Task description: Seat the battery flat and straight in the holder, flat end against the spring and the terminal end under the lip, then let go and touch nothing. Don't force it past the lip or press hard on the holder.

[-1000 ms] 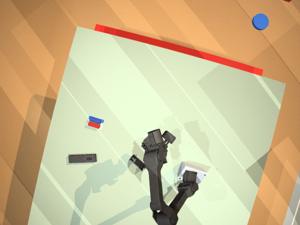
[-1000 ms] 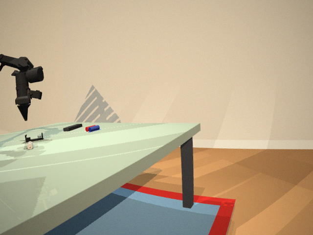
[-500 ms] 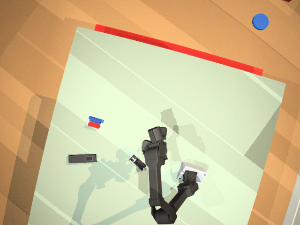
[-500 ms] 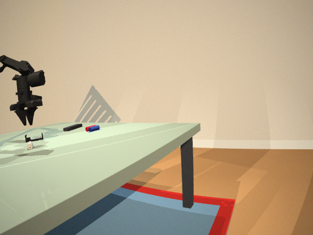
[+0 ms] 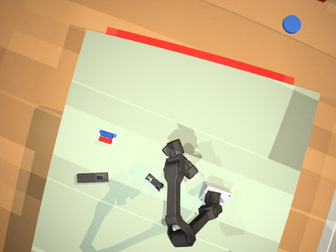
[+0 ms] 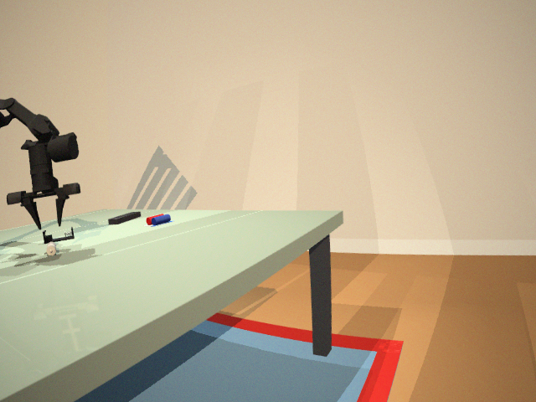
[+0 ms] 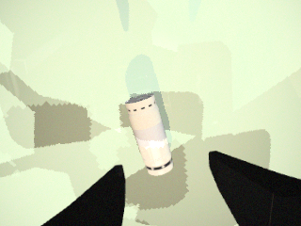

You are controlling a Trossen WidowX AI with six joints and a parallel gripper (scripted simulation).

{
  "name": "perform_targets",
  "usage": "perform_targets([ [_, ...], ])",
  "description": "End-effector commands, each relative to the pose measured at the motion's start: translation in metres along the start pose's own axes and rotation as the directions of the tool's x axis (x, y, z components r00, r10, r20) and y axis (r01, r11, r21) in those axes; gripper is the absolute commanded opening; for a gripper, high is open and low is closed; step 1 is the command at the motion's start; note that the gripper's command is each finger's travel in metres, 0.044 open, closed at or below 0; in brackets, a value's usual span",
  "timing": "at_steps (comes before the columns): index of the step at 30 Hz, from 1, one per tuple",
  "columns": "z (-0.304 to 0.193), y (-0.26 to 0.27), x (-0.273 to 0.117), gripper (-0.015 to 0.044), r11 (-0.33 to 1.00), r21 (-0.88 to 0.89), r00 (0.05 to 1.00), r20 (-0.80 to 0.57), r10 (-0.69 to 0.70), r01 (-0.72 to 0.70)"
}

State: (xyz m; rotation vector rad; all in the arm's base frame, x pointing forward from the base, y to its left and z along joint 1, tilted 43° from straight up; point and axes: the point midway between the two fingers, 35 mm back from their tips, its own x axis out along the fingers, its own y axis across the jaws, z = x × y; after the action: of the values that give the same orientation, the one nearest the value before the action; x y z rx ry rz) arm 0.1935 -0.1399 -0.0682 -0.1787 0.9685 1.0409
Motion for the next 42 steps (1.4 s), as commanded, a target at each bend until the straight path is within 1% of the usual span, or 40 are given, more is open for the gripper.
perform_targets([
  [1, -0.001, 0.006, 0.011, 0.0245, 0.989, -0.146, 1.0, 0.01, 0.016, -0.014],
  [9, -0.001, 0.006, 0.012, 0.0245, 0.989, -0.146, 1.0, 0.01, 0.015, -0.014],
  [41, 0.0, 0.007, 0.061, 0.0245, 0.989, -0.147, 1.0, 0.012, 0.016, -0.014],
  [42, 0.0, 0.007, 0.061, 0.0218, 0.989, -0.147, 1.0, 0.012, 0.016, -0.014],
])
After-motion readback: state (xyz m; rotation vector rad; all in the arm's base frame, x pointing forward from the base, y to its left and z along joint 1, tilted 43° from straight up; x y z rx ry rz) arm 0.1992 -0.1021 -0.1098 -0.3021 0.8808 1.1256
